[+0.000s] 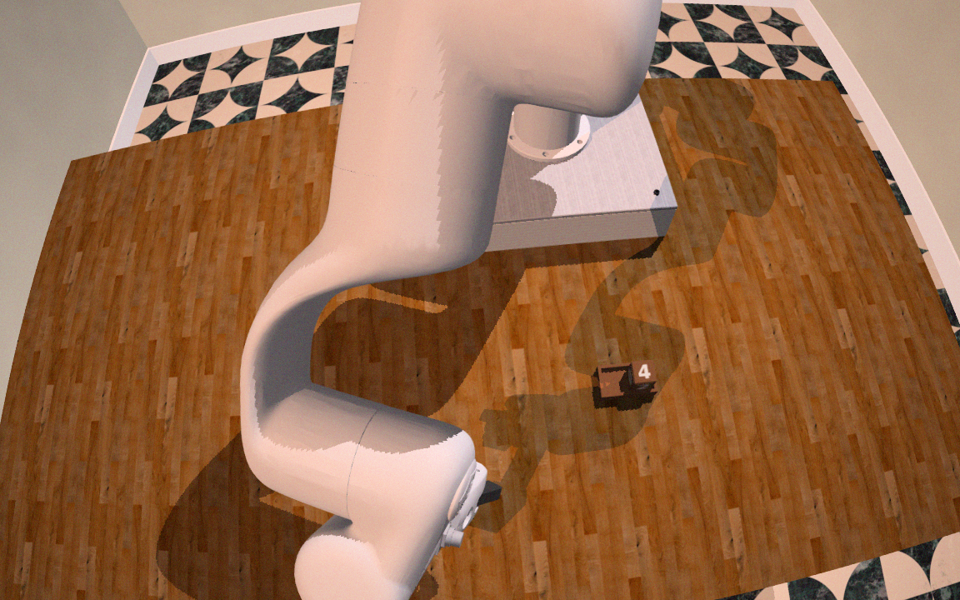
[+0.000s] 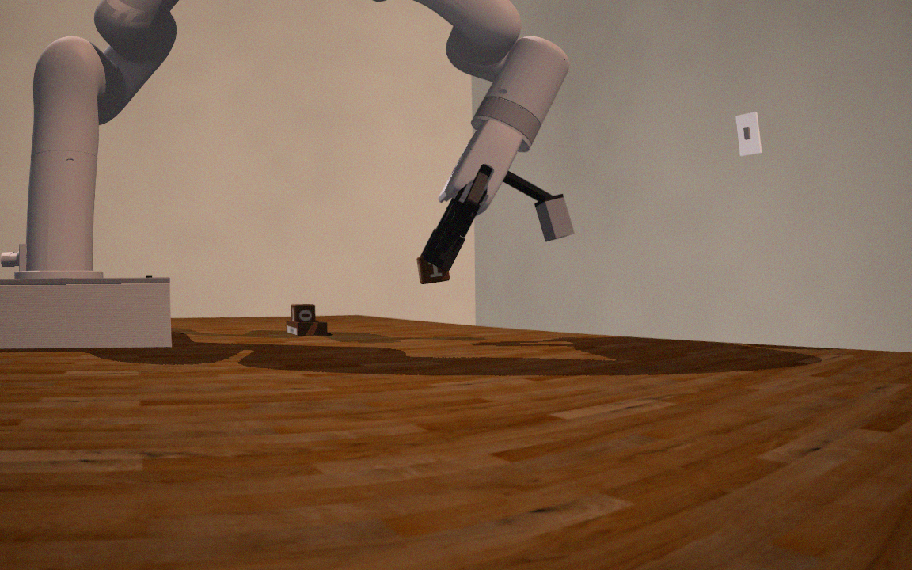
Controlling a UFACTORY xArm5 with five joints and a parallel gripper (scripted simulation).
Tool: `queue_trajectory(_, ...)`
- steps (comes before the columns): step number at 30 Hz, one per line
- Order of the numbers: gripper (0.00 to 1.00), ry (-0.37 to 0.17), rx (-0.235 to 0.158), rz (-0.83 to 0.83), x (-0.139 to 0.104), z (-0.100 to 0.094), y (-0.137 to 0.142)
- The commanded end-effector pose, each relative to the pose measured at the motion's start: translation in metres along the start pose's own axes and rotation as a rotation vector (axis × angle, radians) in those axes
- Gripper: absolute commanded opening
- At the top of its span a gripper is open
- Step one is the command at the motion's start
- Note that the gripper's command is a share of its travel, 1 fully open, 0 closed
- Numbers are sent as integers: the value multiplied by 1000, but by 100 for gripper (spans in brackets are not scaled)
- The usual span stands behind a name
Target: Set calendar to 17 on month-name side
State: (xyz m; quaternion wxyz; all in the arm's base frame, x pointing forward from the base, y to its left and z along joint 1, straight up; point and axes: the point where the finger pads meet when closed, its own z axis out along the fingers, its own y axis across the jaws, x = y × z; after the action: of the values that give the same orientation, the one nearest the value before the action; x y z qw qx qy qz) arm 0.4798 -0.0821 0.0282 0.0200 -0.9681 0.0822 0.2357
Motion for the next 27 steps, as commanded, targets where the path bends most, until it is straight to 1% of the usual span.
queue_trajectory(1, 27, -108, 0, 0, 3, -2, 0)
queue_trajectory(2, 27, -122, 0, 0, 3, -2, 0)
queue_trajectory(4, 27, -130, 0, 0, 3, -2, 0)
queue_trajectory(27, 27, -130, 0, 2, 5, 1, 0)
